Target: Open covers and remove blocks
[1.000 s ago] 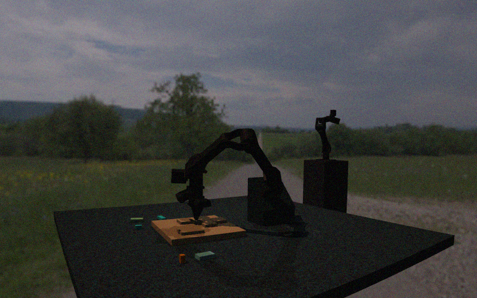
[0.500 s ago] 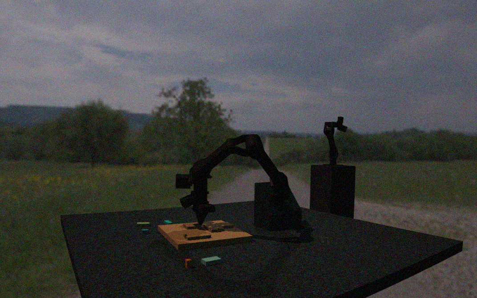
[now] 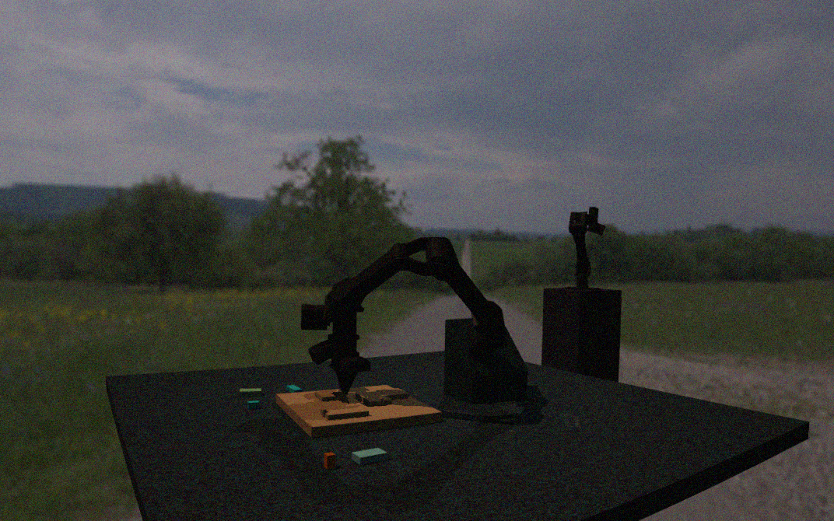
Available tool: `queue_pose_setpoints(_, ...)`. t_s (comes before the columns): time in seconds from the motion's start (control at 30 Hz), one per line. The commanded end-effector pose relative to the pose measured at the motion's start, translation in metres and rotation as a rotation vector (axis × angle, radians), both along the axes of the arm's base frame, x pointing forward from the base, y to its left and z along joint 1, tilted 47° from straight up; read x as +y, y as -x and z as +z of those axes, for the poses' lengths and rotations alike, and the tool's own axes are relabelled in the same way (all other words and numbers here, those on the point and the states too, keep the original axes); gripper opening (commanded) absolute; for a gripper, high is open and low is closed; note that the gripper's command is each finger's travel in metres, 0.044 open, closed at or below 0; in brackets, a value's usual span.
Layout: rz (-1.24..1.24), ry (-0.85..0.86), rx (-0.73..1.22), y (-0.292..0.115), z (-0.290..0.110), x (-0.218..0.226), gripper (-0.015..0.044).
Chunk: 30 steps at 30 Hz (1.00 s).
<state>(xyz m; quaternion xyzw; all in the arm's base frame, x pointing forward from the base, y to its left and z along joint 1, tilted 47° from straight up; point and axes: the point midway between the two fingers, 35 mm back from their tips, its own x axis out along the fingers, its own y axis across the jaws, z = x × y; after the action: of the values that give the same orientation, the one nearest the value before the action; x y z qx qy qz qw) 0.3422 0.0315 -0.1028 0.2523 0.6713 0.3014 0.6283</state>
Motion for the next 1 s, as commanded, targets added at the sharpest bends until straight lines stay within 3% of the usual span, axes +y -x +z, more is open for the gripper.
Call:
queue_pose_setpoints(0.0, -0.004, 0.000, -0.002, -0.005, 0.000, 0.000, 0.0000)
queue_pose_setpoints(0.97, -0.004, 0.000, -0.004, -0.034, -0.001, 0.003, 0.0000)
